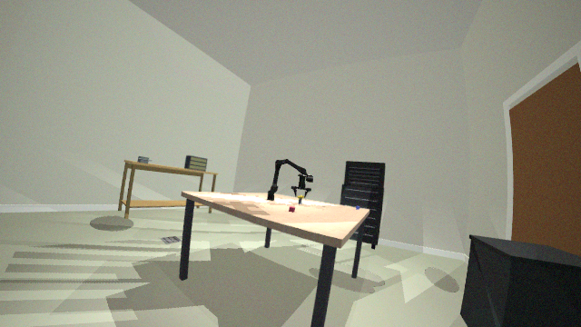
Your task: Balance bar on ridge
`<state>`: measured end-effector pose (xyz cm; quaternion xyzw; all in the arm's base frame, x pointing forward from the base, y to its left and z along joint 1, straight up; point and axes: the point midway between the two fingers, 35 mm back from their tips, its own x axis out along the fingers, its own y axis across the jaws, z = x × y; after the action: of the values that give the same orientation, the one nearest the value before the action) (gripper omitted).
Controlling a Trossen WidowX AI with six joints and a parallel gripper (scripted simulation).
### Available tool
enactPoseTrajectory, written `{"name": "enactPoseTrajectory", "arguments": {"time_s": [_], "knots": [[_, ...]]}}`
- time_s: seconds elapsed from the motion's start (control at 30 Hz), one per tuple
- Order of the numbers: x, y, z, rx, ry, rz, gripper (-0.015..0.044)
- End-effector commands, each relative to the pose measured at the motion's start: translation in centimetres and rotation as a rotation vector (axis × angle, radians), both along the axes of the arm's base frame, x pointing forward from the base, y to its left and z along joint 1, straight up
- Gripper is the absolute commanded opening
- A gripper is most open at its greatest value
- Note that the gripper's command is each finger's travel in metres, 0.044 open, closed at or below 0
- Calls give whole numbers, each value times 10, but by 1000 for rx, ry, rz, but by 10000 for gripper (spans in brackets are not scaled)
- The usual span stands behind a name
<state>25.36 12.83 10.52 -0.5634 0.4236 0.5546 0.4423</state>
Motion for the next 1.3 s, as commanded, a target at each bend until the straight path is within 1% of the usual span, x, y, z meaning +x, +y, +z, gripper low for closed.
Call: {"name": "enactPoseTrajectory", "arguments": {"time_s": [0.0, 0.07, 0.23, 0.3, 1.27], "knots": [[0, 0, 2, 0, 0, 0, 440], [2, 1, 19, 0, -1, 0, 440], [1, 0, 82, 0, 0, 0, 440], [-2, -1, 98, 0, 0, 0, 440], [-2, -1, 100, 0, 0, 0, 440]]}}
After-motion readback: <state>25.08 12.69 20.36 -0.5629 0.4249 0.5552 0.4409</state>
